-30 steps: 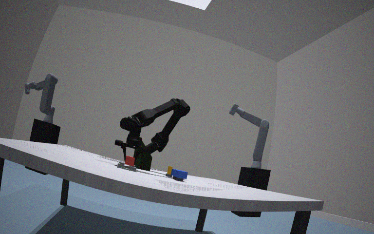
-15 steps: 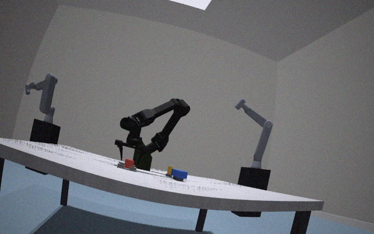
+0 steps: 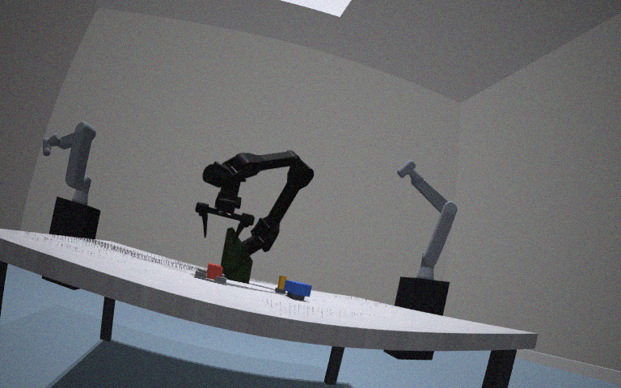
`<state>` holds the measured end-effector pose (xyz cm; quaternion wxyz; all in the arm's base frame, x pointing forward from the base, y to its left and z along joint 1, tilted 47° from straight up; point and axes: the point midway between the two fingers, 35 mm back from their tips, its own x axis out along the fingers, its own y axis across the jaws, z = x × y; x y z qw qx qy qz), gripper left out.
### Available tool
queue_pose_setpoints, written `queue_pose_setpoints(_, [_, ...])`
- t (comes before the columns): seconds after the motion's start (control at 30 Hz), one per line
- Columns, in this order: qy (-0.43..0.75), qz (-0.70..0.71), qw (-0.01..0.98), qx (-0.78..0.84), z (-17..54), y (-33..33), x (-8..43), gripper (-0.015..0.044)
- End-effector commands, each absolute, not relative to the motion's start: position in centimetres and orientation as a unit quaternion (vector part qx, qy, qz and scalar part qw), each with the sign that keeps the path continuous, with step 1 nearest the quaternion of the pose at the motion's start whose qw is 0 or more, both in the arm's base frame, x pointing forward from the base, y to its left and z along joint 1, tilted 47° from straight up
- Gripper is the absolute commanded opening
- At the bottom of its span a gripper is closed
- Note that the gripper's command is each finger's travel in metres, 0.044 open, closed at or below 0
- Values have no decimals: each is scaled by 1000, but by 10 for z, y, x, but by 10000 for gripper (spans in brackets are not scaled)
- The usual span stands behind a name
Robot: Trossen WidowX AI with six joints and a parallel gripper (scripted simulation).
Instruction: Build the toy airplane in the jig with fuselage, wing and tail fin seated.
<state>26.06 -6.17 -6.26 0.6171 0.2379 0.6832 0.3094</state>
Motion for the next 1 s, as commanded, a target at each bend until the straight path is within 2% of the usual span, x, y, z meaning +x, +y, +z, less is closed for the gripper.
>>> queue_pose_setpoints(0.0, [686,314,613,235,-51,-73,262,440])
queue_pose_setpoints(0.43, [676,333,624,207,-40,-62,277,440])
queue_pose_setpoints(0.7, [674,325,637,187,32,18,320,440])
queue_pose_setpoints(0.97, [673,333,626,211,101,102,327,440])
